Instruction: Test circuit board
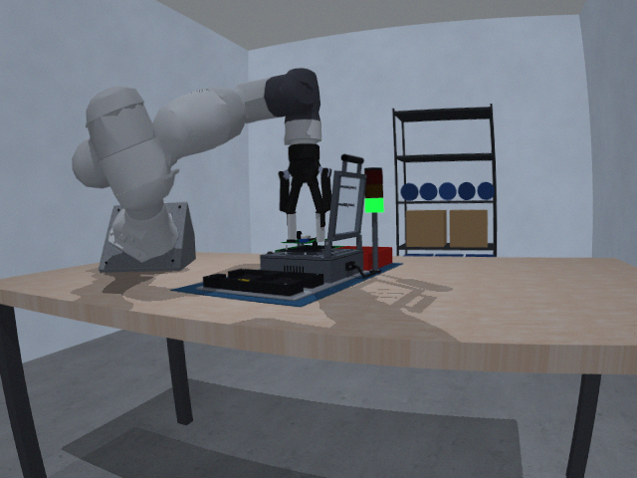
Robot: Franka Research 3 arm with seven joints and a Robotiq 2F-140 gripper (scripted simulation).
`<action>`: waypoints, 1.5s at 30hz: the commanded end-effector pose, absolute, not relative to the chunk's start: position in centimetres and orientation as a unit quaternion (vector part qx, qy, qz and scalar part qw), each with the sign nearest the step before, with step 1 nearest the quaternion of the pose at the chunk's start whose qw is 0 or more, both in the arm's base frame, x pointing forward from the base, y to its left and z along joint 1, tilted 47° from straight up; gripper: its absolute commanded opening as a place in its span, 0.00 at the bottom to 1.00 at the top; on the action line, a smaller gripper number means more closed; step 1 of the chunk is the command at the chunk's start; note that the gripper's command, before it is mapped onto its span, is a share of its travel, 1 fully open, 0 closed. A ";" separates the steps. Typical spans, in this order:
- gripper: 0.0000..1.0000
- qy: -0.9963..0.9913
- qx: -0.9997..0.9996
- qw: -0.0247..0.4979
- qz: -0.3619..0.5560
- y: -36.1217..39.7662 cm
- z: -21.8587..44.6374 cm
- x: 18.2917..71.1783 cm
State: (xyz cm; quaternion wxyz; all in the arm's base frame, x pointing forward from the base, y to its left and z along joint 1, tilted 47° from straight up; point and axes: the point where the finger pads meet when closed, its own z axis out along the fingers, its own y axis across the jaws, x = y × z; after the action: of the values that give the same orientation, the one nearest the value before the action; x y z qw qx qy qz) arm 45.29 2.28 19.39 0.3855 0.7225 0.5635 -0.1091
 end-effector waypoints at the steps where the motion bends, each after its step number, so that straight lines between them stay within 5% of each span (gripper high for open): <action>1: 0.46 0.562 0.723 0.386 -0.109 2.4 19.6 45.2; 45: 0.46 0.562 0.723 0.386 -0.109 6.1 23.4 43.7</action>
State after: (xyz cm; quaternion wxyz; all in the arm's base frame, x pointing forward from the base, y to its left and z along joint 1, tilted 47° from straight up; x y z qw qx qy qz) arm 44.23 5.67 22.63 0.3854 0.7209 0.5660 -0.1065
